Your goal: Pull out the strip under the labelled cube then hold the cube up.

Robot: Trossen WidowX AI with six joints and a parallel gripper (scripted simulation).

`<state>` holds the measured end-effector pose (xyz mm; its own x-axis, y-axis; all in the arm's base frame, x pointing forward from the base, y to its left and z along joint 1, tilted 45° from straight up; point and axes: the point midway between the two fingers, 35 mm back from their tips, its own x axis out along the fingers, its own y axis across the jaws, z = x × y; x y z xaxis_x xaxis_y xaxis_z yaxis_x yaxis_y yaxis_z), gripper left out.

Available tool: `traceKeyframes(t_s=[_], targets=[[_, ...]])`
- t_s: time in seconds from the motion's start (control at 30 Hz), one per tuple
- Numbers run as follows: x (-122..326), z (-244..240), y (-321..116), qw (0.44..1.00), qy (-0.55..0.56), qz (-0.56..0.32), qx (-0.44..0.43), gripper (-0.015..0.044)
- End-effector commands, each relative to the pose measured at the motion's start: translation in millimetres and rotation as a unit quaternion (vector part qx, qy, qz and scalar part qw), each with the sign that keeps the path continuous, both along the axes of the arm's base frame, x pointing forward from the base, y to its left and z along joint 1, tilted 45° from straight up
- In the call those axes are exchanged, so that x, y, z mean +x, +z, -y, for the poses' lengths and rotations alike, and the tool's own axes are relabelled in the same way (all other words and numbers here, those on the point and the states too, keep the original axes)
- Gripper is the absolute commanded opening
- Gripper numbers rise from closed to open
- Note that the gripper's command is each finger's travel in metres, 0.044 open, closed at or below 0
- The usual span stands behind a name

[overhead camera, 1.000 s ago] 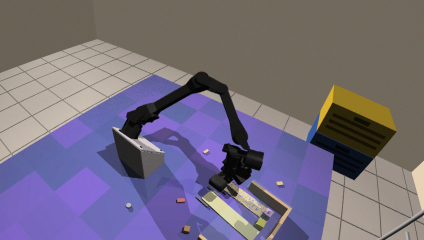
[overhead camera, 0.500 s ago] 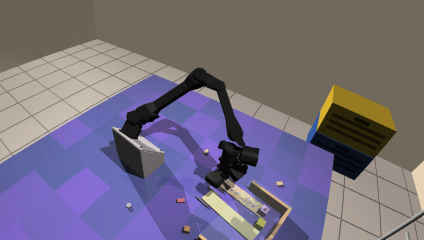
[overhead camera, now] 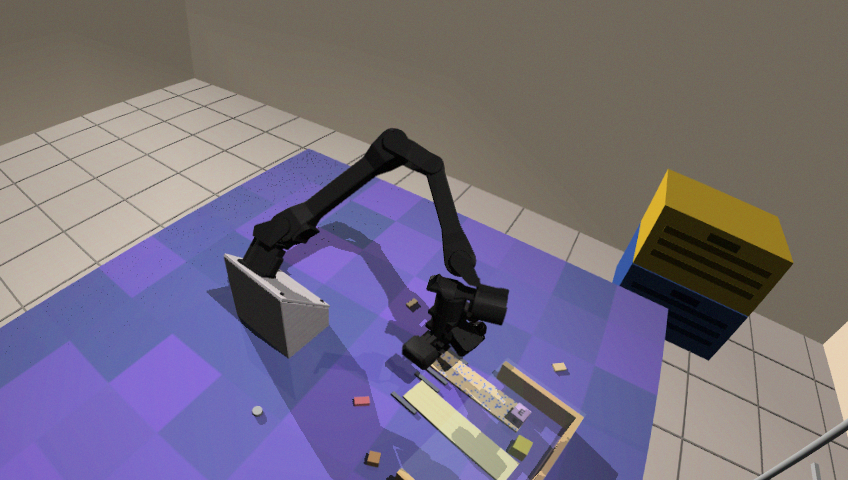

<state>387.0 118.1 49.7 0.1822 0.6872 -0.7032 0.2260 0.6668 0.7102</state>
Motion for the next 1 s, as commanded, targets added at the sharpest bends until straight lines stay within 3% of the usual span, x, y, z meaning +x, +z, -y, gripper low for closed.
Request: traceKeyframes(t_s=[0.0,0.97], targets=[[-11.4,-7.1,-2.7,1.0,0.005,-0.008,0.0,0.0],[-53.0,-20.3,-1.1,1.0,0.005,-0.009,0.001,0.0]])
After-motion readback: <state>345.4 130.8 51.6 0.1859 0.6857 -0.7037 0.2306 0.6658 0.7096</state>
